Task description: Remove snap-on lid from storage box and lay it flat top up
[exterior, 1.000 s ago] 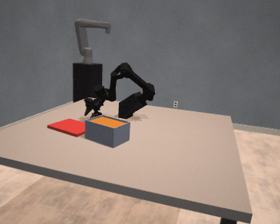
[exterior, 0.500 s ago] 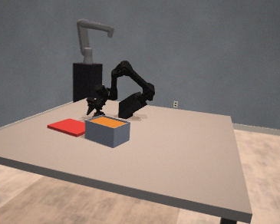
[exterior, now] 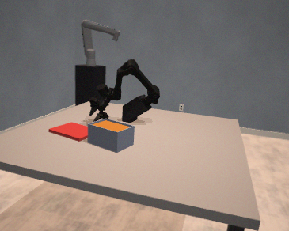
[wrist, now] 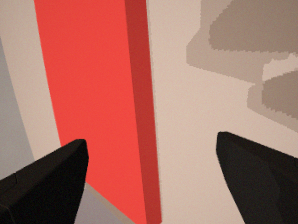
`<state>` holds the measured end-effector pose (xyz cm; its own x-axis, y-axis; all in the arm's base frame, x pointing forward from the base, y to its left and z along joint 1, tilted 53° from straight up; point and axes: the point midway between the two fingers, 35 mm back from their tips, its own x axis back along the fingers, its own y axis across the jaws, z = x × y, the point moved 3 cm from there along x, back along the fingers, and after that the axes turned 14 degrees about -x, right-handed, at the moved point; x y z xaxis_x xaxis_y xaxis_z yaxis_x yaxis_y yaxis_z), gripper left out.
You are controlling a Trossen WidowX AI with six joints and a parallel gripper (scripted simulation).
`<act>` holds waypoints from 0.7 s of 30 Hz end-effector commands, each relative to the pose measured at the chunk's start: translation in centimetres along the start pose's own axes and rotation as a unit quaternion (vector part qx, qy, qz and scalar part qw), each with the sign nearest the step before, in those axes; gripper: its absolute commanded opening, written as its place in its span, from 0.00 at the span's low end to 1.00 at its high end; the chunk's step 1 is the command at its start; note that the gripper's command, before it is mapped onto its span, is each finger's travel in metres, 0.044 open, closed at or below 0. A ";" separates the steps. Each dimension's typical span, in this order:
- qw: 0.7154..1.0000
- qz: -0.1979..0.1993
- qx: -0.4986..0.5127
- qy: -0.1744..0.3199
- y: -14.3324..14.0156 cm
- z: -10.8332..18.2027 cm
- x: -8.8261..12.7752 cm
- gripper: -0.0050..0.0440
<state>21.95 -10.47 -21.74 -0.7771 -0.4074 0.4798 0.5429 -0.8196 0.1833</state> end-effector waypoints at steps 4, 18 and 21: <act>1.000 -0.001 0.004 0.003 1.0 0.3 0.7 0.66; 1.000 0.004 0.004 0.006 1.8 0.4 2.2 1.00; 1.000 0.004 0.004 0.006 2.1 0.4 2.8 1.00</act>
<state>21.07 -12.45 -20.22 -0.7744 -0.4151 0.4774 0.5475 -0.8179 0.1768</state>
